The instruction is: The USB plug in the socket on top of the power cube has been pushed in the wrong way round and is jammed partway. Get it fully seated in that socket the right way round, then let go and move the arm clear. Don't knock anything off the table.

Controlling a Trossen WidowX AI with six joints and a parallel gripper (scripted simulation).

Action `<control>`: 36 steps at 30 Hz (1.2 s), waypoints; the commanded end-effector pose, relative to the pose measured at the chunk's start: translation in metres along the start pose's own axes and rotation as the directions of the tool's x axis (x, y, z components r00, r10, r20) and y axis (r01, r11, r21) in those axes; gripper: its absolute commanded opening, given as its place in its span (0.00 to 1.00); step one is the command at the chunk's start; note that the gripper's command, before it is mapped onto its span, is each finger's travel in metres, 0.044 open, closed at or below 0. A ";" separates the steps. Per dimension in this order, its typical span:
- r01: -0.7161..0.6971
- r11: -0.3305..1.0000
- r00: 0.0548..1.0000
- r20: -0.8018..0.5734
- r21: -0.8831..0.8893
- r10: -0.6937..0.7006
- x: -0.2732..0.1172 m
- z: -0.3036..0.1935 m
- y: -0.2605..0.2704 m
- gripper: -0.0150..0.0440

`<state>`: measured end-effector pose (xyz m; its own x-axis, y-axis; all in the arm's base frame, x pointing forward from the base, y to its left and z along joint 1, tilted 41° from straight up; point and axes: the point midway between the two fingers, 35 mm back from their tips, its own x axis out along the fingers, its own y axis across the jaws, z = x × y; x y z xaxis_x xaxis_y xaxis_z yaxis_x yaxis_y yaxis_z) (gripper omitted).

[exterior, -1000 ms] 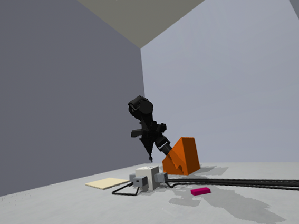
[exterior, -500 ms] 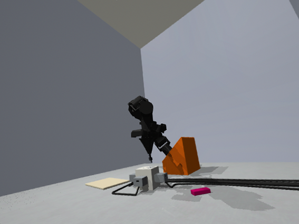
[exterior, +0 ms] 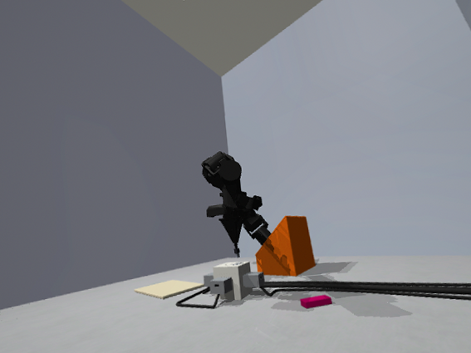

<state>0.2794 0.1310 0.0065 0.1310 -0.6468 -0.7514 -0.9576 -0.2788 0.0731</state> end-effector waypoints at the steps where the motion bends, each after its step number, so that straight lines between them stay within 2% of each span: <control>1: -0.004 1.000 1.000 -0.007 -0.011 0.003 0.003 0.000 0.001 0.25; 36: -0.003 0.999 1.000 -0.021 -0.041 0.002 0.007 -0.001 0.001 0.25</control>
<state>0.2803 0.1269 0.0044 0.1358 -0.6567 -0.7419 -0.9491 -0.3009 0.0926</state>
